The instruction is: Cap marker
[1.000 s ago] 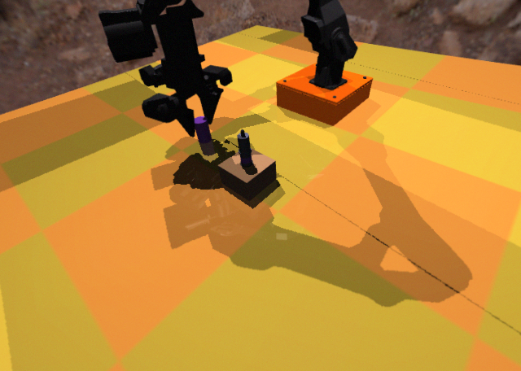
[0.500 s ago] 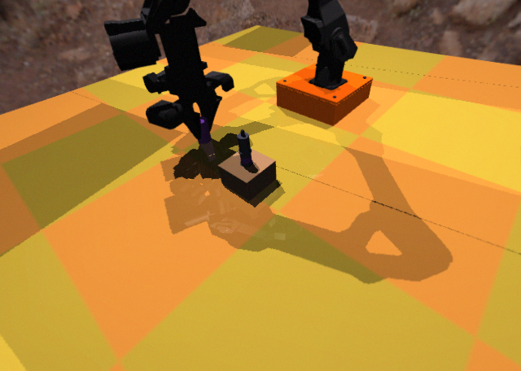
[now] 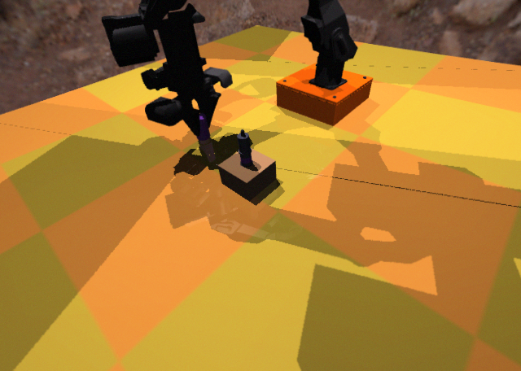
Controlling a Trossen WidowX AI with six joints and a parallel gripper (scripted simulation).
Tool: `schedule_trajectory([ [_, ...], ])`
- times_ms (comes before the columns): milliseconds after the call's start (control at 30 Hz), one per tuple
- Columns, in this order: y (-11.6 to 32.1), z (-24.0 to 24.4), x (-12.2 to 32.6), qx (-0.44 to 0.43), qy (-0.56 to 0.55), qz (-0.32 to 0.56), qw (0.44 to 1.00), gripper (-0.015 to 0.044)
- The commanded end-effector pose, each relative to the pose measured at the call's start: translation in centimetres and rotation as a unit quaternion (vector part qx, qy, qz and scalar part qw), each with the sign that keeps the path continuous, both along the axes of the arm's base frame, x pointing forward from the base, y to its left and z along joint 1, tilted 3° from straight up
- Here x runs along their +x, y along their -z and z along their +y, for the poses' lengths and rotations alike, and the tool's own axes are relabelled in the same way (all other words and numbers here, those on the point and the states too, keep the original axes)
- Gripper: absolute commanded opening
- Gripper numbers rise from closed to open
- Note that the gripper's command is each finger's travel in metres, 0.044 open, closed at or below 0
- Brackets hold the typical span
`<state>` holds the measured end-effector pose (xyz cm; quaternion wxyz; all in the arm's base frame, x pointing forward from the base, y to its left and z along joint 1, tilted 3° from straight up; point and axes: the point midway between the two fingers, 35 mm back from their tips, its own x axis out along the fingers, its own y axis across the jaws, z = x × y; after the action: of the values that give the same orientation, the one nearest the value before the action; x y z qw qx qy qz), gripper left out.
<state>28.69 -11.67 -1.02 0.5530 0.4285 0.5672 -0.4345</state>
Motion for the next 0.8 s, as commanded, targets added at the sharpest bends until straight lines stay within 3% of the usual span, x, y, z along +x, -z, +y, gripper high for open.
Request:
schedule_trajectory([
  [0,-1.6,-0.2,0.5,-0.004,0.000,-0.007,1.000,0.0000],
  [367,-5.2,0.3,0.2,0.004,0.012,-0.001,1.000,0.0000],
  [767,-6.1,2.1,1.1,0.002,0.000,-0.006,1.000,0.0000],
])
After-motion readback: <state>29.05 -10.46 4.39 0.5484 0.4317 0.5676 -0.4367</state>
